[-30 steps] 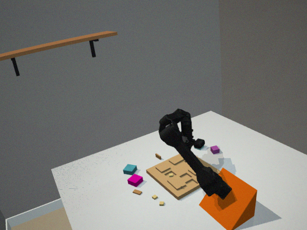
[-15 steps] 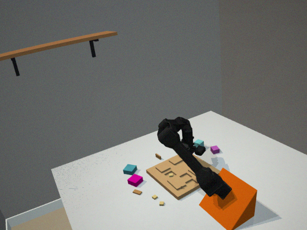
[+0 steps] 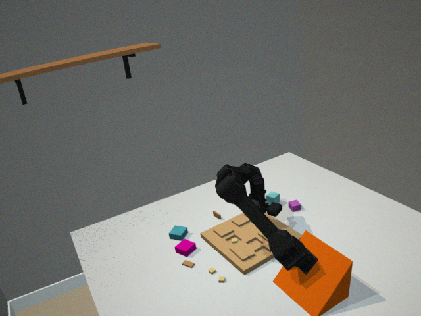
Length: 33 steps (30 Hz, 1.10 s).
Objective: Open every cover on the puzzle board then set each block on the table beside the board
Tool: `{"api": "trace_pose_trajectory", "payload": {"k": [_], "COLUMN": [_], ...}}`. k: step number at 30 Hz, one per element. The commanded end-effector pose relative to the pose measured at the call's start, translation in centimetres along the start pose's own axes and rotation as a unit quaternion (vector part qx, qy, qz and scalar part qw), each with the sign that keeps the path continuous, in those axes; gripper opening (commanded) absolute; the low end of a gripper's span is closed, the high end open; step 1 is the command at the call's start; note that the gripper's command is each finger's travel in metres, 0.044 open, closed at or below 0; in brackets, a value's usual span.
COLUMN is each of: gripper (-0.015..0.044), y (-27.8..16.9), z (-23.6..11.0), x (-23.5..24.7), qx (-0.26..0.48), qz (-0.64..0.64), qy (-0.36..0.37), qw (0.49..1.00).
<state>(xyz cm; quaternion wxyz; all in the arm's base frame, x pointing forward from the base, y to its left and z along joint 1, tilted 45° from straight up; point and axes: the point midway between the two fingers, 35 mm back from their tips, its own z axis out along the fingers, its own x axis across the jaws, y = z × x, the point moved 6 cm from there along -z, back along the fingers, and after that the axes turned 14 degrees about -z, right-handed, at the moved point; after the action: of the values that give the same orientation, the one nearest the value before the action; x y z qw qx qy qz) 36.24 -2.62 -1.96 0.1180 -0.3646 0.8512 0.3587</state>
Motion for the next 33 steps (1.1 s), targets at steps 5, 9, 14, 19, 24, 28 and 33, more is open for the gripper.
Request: {"api": "trace_pose_trajectory", "payload": {"k": [5, 9, 14, 19, 24, 28, 33], "gripper": [0.0000, 0.0000, 0.0000, 0.0000, 0.0000, 0.0000, 0.0000], "y": [0.2, 0.2, -0.1, -0.8, -1.4, -1.5, -1.5], "z": [0.5, 0.5, 0.6, 0.8, 0.8, 0.8, 0.8], "x": [0.0, 0.0, 0.1, 0.3, 0.3, 0.3, 0.3], "qx": [-0.005, -0.005, -0.005, -0.005, -0.004, -0.004, -0.004], "qz": [0.003, 0.003, 0.003, 0.003, 0.003, 0.005, 0.006], "qy": [0.001, 0.001, 0.001, 0.001, 0.001, 0.001, 0.001], "qw": [1.000, 1.000, 1.000, 1.000, 1.000, 1.000, 1.000]}}
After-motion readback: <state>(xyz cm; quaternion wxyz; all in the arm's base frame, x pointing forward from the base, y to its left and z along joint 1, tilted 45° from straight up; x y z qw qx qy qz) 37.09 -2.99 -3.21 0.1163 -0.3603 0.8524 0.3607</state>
